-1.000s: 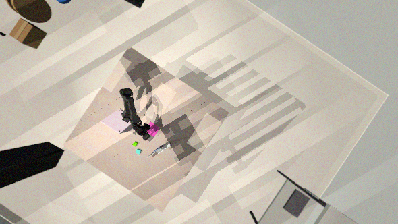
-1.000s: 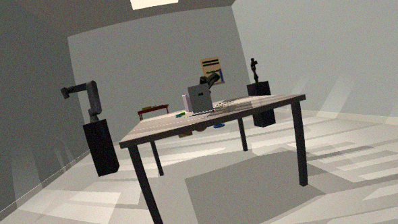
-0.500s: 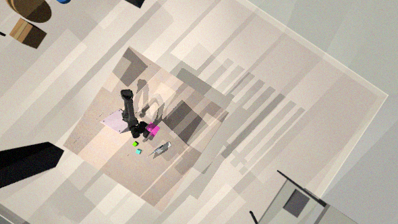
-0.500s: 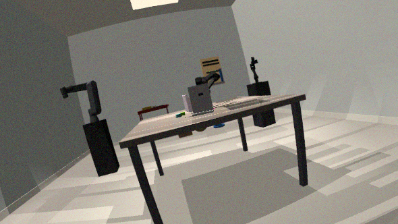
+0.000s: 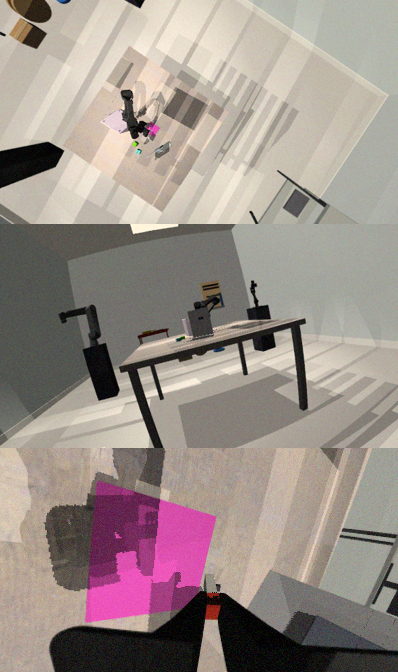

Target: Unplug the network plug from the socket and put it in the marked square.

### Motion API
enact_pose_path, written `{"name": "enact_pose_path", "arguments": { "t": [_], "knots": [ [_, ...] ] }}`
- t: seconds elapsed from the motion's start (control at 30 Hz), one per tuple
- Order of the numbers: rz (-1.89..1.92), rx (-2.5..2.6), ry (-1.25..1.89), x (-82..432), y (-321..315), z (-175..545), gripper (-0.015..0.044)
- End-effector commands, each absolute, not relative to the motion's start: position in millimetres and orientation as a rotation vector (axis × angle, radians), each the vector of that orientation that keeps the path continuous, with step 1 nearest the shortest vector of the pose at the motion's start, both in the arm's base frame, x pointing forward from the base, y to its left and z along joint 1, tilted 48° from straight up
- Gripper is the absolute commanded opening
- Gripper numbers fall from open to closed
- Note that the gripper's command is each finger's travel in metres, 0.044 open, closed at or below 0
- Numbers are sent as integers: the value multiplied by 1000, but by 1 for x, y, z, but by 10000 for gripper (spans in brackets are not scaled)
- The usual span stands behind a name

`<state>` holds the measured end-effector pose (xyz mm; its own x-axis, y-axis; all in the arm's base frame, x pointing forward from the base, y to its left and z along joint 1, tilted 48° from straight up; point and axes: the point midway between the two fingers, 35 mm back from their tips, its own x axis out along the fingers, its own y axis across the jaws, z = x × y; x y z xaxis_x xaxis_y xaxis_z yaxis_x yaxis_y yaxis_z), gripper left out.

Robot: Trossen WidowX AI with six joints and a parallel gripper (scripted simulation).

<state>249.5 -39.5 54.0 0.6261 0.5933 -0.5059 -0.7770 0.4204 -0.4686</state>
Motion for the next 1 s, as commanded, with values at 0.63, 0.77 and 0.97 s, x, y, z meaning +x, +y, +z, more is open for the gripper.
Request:
{"name": "enact_pose_path", "arguments": {
  "t": [0.63,0.77,0.97],
  "knots": [
    [879,-728,285,252,-22,35,0],
    [879,-728,285,252,-19,32,0],
    [879,-728,285,253,-15,28,0]
  ]
}}
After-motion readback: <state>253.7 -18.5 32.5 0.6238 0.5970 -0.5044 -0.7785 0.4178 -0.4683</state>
